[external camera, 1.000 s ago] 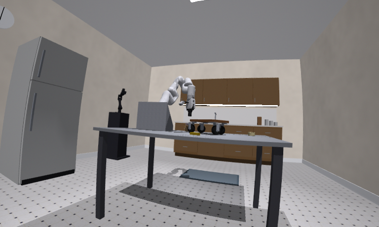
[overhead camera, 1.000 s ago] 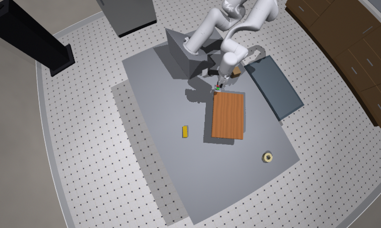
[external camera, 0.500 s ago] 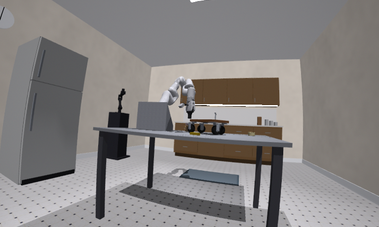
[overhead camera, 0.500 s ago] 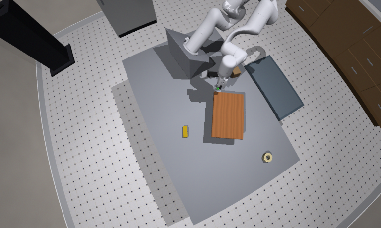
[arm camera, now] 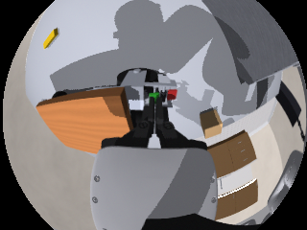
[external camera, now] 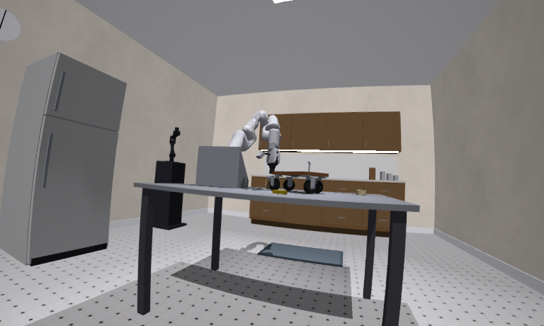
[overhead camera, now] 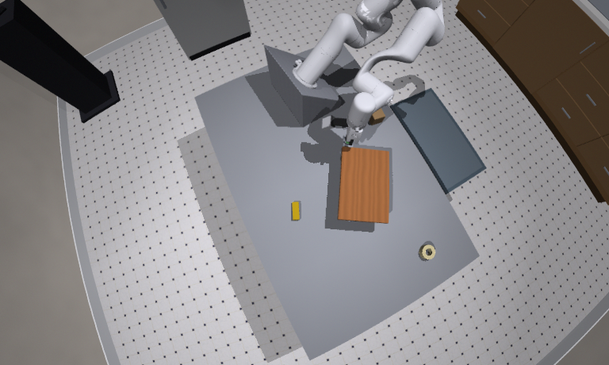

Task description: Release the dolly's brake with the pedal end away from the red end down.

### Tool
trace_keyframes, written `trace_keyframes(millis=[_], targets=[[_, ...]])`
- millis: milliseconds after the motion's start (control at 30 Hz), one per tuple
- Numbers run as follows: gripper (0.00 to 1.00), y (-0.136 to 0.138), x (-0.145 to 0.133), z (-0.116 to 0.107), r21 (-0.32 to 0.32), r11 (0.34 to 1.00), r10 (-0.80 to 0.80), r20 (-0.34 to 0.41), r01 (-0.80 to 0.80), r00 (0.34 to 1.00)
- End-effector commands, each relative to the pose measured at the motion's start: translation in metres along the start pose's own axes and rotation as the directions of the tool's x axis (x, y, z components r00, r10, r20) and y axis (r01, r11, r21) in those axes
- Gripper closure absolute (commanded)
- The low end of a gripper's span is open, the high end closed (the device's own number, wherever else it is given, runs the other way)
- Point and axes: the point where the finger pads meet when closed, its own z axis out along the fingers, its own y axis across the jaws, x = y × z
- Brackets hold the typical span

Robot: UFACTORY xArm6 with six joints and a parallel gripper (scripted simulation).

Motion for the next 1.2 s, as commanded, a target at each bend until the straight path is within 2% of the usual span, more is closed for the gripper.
trace_keyframes(millis=[0,1167], targets=[[1.0,-0.0012,-0.0008,0.0052,0.003,1.0,-0.001,0.001,0.001,1.0],[1.0,-0.0015,-0.001,0.0117,0.003,1.0,-0.001,0.001,0.001,1.0]])
